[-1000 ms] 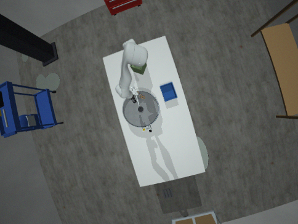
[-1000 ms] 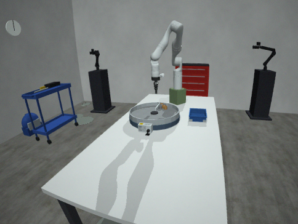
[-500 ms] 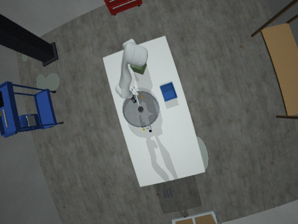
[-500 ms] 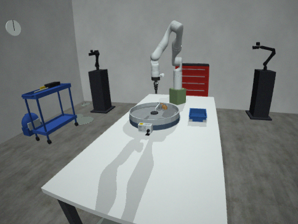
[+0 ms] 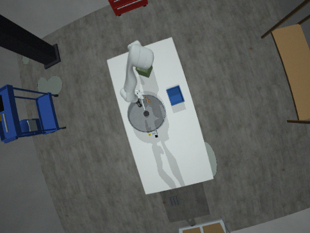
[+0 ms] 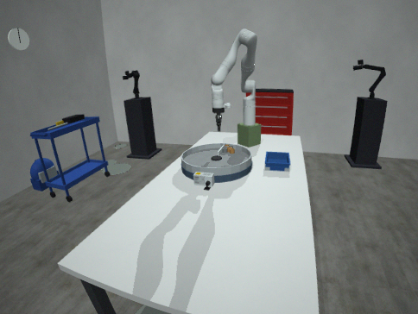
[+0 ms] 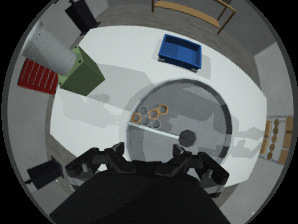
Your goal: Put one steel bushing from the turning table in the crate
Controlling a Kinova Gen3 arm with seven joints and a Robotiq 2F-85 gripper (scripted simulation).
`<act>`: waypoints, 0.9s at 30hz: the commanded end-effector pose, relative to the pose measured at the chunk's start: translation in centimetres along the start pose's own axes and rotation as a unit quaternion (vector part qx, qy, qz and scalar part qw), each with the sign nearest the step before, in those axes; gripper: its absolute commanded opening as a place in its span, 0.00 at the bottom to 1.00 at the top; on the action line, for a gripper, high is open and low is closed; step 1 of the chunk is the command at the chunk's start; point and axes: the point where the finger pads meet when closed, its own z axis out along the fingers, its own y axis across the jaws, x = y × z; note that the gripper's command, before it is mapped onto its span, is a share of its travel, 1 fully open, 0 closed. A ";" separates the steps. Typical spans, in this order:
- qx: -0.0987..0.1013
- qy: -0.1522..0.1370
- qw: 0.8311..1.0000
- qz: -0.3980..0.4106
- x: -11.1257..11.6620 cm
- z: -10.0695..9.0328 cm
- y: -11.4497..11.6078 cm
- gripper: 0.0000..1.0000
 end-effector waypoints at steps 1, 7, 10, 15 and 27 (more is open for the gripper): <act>-0.001 0.000 1.000 0.000 0.0 0.0 0.0 1.00; -0.001 0.000 1.000 0.000 0.0 0.0 0.0 1.00; -0.001 0.000 1.000 0.000 0.0 0.0 0.0 1.00; -0.001 0.000 1.000 0.000 0.0 0.0 0.0 1.00; 0.000 0.000 1.000 0.000 0.6 1.1 0.6 0.16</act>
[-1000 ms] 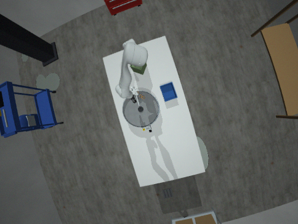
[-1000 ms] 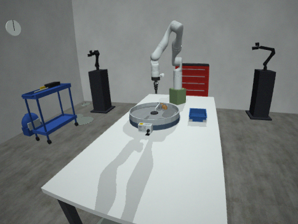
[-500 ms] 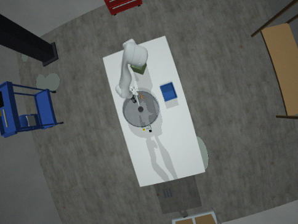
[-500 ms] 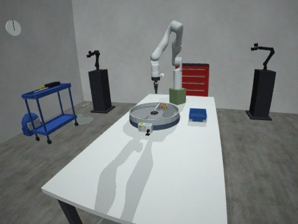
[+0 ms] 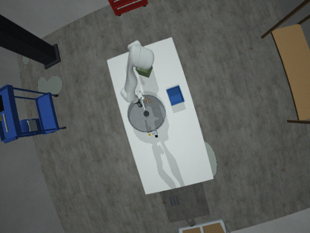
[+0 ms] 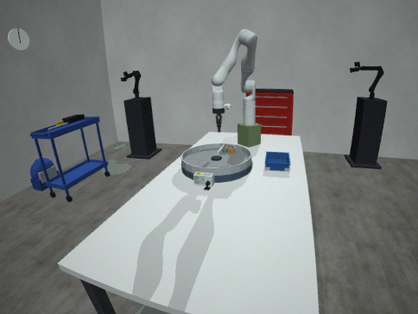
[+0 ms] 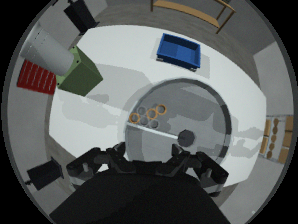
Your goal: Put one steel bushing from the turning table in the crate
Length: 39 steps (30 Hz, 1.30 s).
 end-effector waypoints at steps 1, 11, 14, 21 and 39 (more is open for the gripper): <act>0.003 0.002 1.000 -0.003 0.9 1.3 0.5 0.16; 0.004 0.002 1.000 -0.002 1.5 2.4 1.1 0.16; 0.004 0.002 1.000 -0.002 1.5 2.4 1.1 0.16; 0.004 0.002 1.000 -0.002 3.1 5.2 2.6 0.16; 0.004 0.002 1.000 -0.002 3.1 5.2 2.6 0.14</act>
